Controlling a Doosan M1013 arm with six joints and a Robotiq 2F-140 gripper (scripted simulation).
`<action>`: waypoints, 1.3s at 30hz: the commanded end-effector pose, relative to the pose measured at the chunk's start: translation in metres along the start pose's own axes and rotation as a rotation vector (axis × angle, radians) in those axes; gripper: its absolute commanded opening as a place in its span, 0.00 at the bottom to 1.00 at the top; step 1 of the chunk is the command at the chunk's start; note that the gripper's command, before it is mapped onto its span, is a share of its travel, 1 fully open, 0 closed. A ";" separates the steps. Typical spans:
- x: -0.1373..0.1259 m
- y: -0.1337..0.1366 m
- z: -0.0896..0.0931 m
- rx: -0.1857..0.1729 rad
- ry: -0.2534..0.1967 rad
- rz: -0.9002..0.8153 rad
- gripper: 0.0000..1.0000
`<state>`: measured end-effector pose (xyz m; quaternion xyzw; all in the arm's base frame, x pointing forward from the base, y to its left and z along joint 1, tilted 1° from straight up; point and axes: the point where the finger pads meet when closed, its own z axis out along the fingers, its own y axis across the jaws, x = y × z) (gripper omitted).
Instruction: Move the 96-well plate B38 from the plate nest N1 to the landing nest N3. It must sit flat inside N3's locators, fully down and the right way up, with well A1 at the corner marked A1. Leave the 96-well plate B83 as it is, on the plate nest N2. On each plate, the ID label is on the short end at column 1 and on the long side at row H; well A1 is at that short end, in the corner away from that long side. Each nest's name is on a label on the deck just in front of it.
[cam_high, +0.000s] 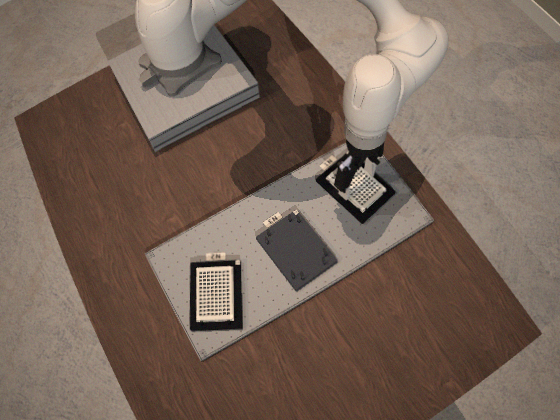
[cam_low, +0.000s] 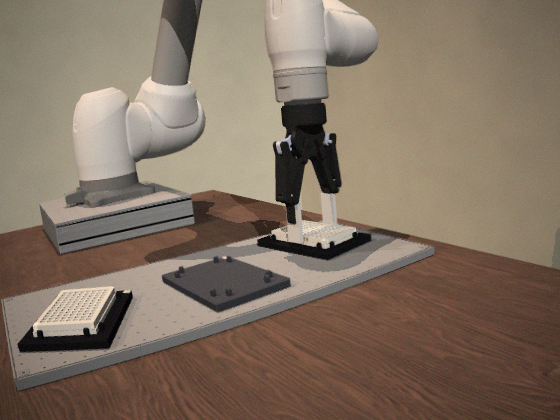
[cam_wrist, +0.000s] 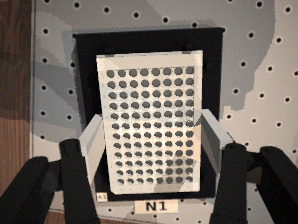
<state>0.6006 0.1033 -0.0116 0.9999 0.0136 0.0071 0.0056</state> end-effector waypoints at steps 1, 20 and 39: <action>-0.002 -0.001 0.004 -0.001 -0.004 0.002 0.00; -0.002 -0.001 -0.006 -0.001 -0.004 0.002 0.00; -0.002 -0.001 -0.040 -0.001 -0.004 0.002 0.00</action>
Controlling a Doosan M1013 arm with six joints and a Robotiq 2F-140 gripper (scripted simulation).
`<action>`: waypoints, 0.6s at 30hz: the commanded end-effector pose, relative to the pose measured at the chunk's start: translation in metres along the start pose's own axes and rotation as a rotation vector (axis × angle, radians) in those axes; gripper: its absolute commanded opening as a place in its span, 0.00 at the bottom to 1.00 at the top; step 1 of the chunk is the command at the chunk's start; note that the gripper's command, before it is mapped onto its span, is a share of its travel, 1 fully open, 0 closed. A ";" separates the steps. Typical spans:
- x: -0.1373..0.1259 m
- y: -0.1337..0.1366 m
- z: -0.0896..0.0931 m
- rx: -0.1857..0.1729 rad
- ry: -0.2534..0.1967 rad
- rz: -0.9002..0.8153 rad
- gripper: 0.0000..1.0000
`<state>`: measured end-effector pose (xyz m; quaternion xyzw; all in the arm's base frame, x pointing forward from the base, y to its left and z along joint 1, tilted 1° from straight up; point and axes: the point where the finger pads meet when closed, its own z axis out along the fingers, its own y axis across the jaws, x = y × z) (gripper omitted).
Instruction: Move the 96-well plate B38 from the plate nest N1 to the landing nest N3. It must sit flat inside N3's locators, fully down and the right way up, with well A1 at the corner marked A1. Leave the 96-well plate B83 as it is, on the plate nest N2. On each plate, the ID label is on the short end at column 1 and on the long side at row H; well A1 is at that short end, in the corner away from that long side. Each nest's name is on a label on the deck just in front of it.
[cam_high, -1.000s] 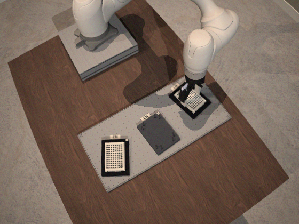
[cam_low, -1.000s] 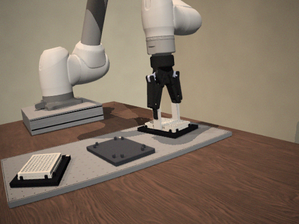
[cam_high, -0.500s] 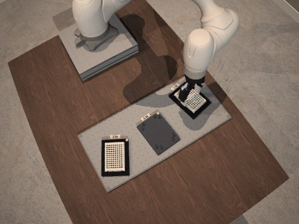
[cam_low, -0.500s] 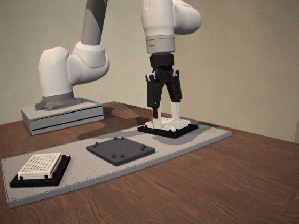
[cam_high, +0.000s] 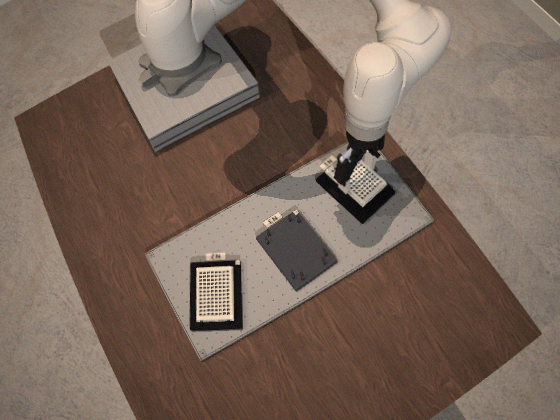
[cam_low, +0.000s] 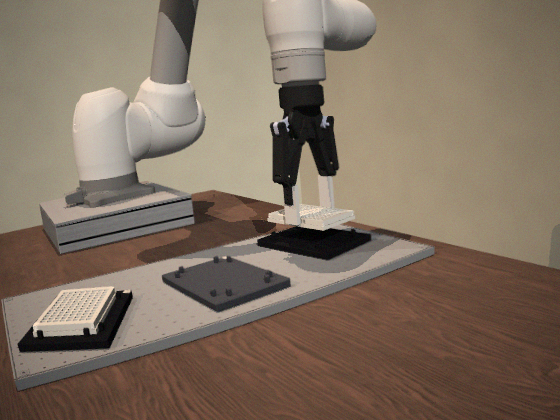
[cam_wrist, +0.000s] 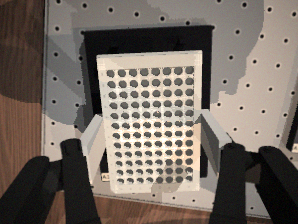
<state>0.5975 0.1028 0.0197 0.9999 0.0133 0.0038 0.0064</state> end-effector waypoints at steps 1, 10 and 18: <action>0.001 -0.001 -0.010 0.001 0.003 0.002 0.00; 0.001 -0.001 -0.016 0.001 0.003 0.002 0.00; 0.001 -0.001 -0.016 0.001 0.003 0.002 0.00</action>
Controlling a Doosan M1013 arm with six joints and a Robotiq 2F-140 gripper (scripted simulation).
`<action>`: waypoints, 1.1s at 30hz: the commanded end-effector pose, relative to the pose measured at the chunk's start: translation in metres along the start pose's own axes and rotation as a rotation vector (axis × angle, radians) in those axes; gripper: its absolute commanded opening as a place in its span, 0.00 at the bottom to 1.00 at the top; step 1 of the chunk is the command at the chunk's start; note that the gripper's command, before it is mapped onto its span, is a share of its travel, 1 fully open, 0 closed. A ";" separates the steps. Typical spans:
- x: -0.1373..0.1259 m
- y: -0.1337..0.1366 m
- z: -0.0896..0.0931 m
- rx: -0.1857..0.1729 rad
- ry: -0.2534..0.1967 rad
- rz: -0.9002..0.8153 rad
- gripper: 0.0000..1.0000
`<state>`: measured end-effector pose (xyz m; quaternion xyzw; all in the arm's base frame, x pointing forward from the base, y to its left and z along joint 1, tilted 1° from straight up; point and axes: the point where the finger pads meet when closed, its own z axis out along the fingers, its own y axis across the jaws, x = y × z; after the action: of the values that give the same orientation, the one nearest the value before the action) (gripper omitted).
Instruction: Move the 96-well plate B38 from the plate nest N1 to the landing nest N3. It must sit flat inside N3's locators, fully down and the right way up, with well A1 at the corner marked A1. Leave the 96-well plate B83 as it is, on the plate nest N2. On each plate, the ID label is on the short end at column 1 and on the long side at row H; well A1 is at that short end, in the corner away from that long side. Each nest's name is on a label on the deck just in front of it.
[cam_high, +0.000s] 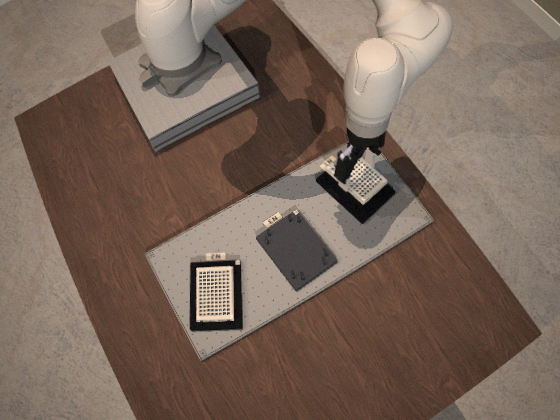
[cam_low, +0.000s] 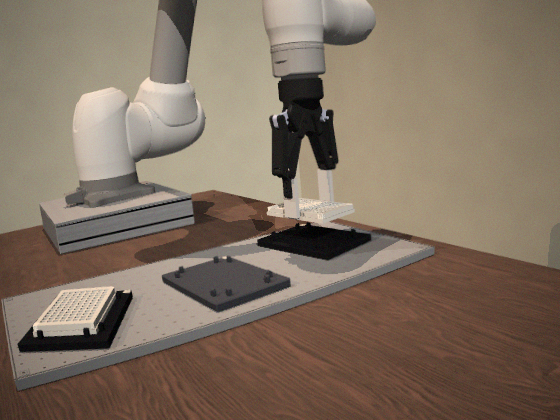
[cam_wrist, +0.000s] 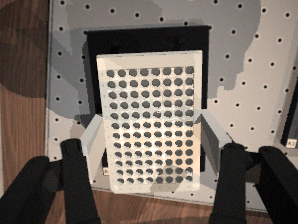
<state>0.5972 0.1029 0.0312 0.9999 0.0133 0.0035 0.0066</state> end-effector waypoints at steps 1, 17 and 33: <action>0.001 -0.002 -0.004 0.001 0.004 0.002 0.00; 0.001 -0.002 -0.004 0.001 0.004 0.002 0.00; 0.001 -0.002 -0.004 0.001 0.004 0.062 0.00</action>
<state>0.5973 0.1029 0.0314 1.0000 -0.0023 0.0036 0.0065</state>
